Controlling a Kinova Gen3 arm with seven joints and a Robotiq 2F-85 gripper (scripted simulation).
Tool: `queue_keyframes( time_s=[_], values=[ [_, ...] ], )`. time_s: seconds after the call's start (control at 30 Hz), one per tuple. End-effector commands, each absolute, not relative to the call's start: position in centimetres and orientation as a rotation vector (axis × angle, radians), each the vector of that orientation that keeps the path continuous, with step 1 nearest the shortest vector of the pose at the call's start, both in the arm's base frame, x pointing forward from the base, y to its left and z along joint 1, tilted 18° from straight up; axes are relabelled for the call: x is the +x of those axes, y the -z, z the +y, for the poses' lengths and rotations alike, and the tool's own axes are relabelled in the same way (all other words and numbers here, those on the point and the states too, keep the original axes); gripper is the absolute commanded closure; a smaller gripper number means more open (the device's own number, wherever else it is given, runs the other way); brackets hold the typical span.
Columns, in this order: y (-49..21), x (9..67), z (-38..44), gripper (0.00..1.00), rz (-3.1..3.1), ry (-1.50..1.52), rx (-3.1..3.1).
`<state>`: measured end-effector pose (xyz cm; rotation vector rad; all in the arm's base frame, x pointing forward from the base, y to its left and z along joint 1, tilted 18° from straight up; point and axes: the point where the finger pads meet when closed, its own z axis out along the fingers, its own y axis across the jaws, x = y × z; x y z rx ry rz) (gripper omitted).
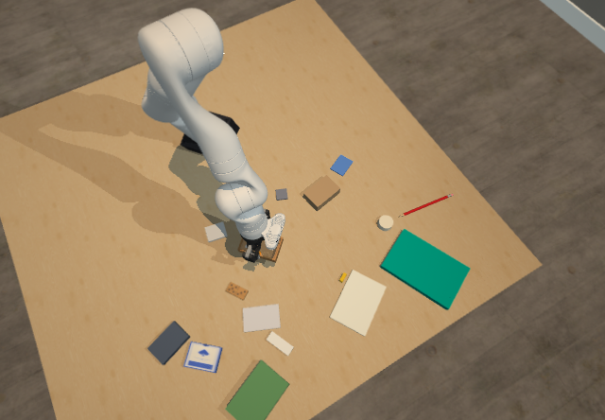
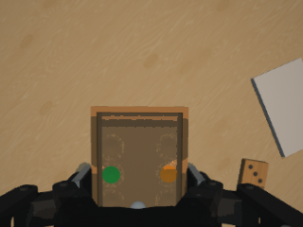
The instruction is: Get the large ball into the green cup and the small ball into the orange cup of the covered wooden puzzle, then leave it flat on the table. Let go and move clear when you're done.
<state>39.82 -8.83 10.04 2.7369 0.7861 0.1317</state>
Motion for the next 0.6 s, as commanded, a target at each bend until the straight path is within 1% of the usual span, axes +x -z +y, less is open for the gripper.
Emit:
queue_keyframes(
  time_s=[0.0,0.23,0.57],
  values=[
    [-10.15,39.83,-8.99,0.28,0.782,-0.137,2.744],
    [-10.15,39.92,-8.92,0.28,0.765,-0.065,2.728],
    [-10.13,39.86,-8.91,0.28,0.766,-0.106,2.712]
  ],
)
